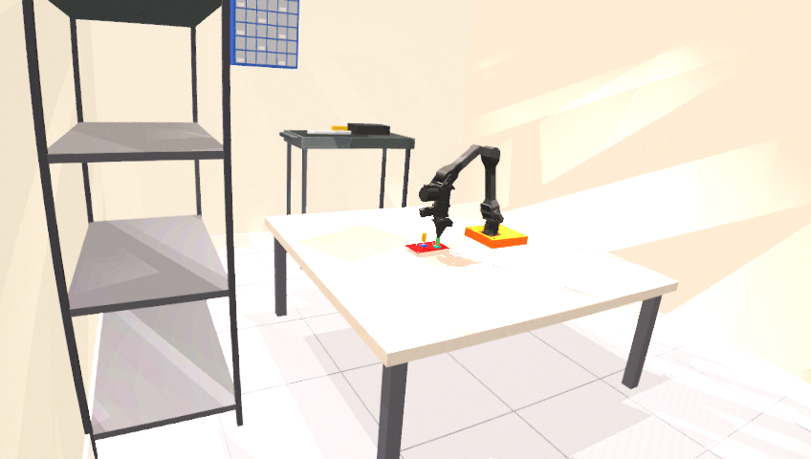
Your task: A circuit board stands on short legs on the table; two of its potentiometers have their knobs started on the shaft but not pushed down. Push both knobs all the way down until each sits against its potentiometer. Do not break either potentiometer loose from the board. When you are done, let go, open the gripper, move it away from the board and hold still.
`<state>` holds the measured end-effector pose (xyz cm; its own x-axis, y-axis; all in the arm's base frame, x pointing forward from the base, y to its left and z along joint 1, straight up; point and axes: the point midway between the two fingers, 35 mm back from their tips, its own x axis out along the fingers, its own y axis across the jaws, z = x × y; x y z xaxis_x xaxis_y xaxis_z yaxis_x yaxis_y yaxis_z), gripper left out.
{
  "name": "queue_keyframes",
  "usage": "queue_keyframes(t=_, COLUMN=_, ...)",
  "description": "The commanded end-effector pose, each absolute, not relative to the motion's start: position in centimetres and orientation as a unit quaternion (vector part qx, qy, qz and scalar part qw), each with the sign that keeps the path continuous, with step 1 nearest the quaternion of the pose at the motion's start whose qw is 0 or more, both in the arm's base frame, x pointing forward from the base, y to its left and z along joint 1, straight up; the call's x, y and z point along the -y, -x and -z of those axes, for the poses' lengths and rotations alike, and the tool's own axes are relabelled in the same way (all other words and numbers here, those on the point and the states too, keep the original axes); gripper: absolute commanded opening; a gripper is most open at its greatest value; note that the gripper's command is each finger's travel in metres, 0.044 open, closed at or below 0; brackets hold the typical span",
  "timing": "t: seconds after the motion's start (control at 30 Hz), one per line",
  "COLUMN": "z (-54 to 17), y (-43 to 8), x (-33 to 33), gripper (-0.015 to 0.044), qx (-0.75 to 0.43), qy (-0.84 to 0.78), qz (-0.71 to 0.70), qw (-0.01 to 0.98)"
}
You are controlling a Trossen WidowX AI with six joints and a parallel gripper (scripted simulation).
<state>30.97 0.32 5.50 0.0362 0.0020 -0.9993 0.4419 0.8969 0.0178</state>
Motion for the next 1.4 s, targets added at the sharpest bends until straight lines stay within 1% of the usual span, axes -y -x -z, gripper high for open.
queue_keyframes(t=0.0, z=-4.3, y=-31.2, x=-0.3, gripper=0.0, qx=-0.681, qy=-0.161, qz=0.158, qw=0.696)
queue_keyframes(t=0.83, z=-8.1, y=-31.1, x=-0.3, gripper=0.0, qx=-0.681, qy=-0.161, qz=0.158, qw=0.696)
queue_keyframes(t=1.1, z=-7.4, y=-30.9, x=-0.3, gripper=0.021, qx=-0.685, qy=-0.162, qz=0.159, qw=0.692)
queue_keyframes(t=1.27, z=-8.8, y=-32.7, x=1.1, gripper=0.0079, qx=-0.651, qy=-0.178, qz=0.143, qw=0.724)
queue_keyframes(t=1.37, z=-8.9, y=-32.8, x=1.2, gripper=0.0, qx=-0.657, qy=-0.145, qz=0.114, qw=0.731)
